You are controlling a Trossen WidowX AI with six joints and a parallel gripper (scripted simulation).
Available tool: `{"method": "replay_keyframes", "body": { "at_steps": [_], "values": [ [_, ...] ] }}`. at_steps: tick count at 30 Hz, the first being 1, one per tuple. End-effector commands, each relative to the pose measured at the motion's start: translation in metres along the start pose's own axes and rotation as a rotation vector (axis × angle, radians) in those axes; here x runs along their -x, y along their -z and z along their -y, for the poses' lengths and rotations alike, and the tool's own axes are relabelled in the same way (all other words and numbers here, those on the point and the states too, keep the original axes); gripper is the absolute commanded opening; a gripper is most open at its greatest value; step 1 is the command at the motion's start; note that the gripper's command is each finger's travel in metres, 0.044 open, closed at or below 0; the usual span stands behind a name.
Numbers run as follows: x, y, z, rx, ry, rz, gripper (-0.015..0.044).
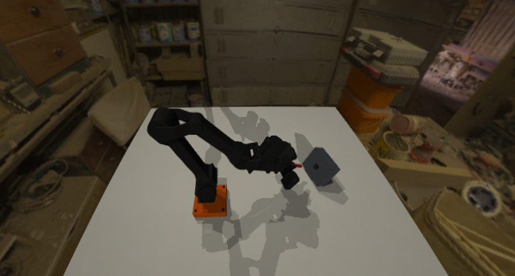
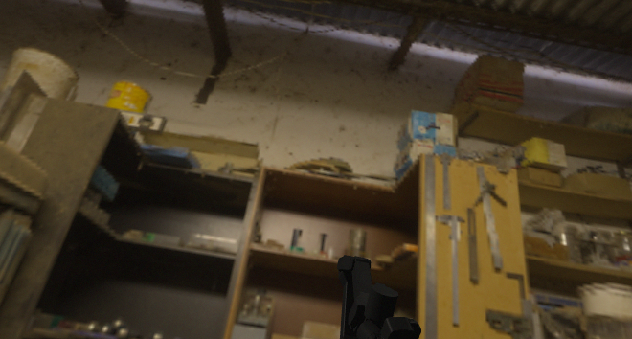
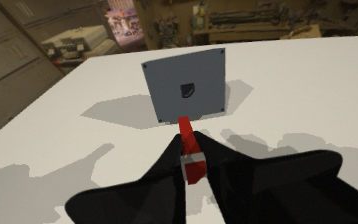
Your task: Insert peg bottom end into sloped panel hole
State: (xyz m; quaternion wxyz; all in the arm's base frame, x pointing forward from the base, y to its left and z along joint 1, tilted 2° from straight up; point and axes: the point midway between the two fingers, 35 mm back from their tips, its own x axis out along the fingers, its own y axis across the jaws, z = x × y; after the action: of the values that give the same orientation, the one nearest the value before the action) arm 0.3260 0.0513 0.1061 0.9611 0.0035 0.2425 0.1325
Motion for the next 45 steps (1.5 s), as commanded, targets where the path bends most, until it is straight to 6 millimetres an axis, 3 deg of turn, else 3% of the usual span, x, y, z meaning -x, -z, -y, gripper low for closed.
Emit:
{"method": "replay_keyframes", "body": {
  "at_steps": [1, 45],
  "values": [
    [0.003, 0.001, 0.001, 0.007, 0.001, 0.02, 0.0],
    [-0.02, -0.009, 0.011, 0.019, 0.024, 0.109, 0.0]
  ]
}}
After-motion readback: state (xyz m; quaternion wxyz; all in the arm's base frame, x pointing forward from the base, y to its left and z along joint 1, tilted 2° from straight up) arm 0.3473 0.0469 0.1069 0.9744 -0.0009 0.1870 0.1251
